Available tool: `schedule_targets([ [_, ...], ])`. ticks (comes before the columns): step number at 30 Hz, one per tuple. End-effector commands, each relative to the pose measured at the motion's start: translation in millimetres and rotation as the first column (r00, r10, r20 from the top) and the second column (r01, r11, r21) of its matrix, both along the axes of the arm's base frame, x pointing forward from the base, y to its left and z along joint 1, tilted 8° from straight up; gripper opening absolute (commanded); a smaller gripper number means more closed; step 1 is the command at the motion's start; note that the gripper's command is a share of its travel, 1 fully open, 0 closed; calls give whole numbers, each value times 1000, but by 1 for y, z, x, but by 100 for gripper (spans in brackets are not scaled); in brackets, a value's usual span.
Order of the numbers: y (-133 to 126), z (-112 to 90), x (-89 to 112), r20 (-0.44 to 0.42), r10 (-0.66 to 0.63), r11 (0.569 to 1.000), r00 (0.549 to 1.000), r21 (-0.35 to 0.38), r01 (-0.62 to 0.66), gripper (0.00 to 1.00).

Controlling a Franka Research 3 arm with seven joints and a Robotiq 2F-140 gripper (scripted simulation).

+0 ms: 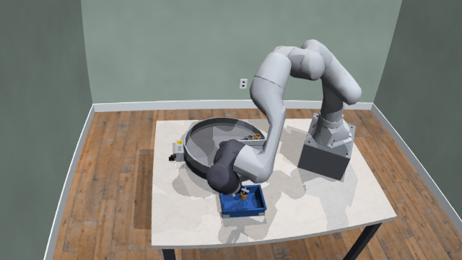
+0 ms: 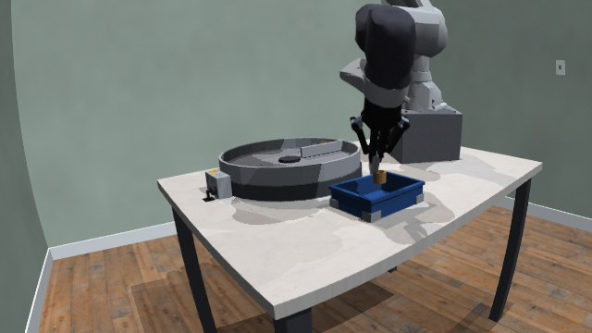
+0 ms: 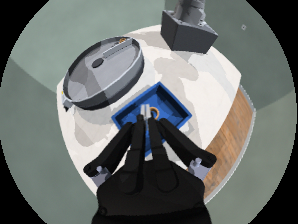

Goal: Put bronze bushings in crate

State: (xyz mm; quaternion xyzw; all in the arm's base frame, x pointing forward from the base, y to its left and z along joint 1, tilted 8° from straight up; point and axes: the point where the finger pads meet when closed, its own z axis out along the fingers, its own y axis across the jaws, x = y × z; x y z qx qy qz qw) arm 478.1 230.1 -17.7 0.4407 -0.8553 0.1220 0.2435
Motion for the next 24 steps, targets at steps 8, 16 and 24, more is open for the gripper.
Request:
schedule_targets([
  [8, -2, 0, 2, 5, -3, 1000, 1000, -2, 3, 0],
  [16, -2, 0, 2, 5, -3, 1000, 1000, -2, 3, 0],
  [24, -1, -6, 2, 5, -3, 1000, 1000, -2, 3, 0],
])
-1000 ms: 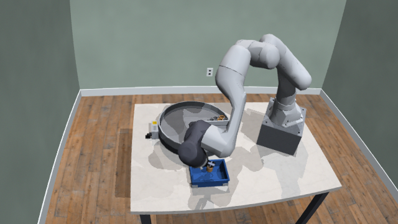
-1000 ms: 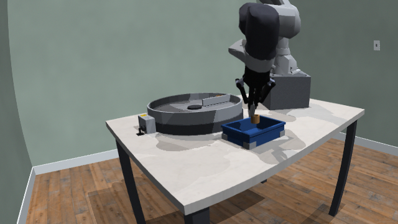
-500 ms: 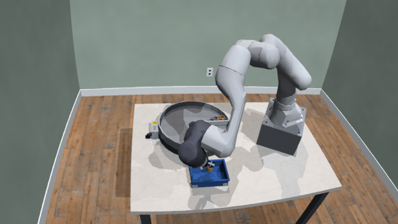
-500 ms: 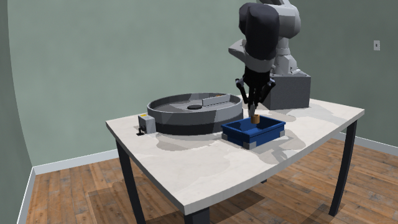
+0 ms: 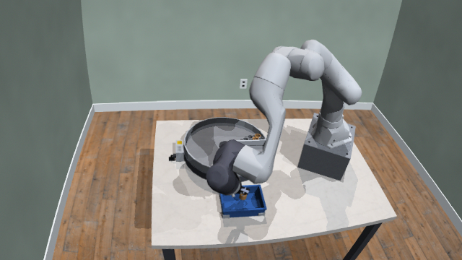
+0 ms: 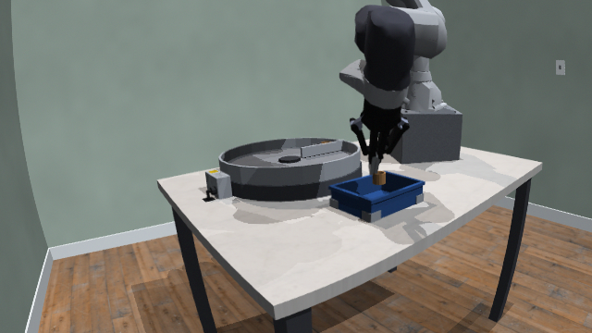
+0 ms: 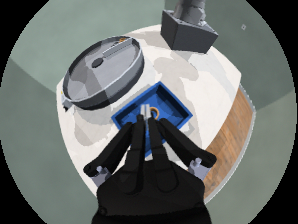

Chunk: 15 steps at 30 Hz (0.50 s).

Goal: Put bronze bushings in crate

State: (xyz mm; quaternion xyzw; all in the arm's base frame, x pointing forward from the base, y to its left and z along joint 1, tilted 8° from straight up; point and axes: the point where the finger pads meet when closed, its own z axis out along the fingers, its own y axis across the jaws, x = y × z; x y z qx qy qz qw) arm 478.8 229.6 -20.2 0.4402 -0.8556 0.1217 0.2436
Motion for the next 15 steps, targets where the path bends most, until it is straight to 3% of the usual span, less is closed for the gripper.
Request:
schedule_targets([
  [1, 0, -5, 2, 5, -2, 1000, 1000, -2, 2, 0],
  [15, 2, -25, 4, 5, -2, 1000, 1000, -2, 2, 0],
])
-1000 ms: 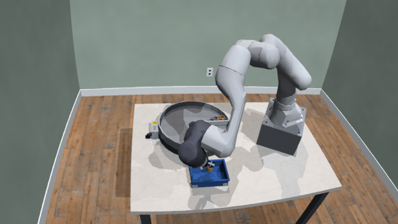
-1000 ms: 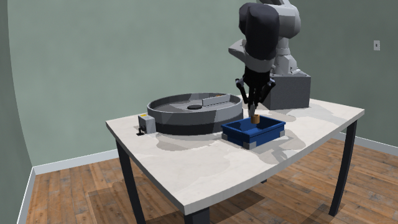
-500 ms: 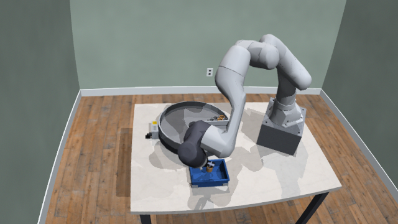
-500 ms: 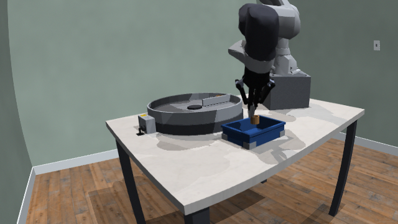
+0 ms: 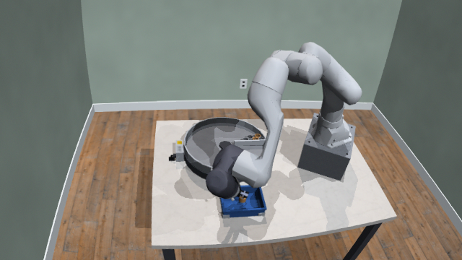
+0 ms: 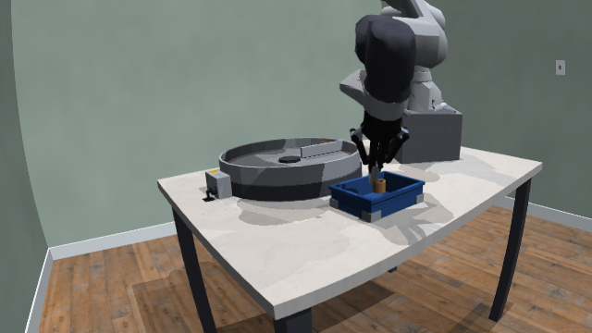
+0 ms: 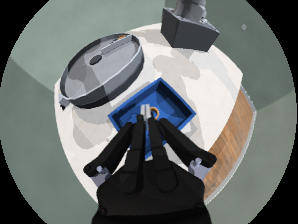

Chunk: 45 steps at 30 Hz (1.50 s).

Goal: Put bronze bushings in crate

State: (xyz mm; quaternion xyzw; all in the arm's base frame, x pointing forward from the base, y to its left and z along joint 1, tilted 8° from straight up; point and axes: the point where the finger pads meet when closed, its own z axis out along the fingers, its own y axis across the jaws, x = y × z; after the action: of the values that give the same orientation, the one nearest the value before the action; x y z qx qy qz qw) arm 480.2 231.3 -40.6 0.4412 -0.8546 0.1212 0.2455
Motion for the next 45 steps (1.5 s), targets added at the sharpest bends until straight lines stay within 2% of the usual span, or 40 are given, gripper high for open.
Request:
schedule_targets([
  [1, 1, -6, 3, 10, -4, 1000, 1000, -2, 4, 0],
  [15, 2, -18, 4, 10, -4, 1000, 1000, -2, 4, 0],
  [45, 2, -18, 4, 10, -4, 1000, 1000, -2, 4, 0],
])
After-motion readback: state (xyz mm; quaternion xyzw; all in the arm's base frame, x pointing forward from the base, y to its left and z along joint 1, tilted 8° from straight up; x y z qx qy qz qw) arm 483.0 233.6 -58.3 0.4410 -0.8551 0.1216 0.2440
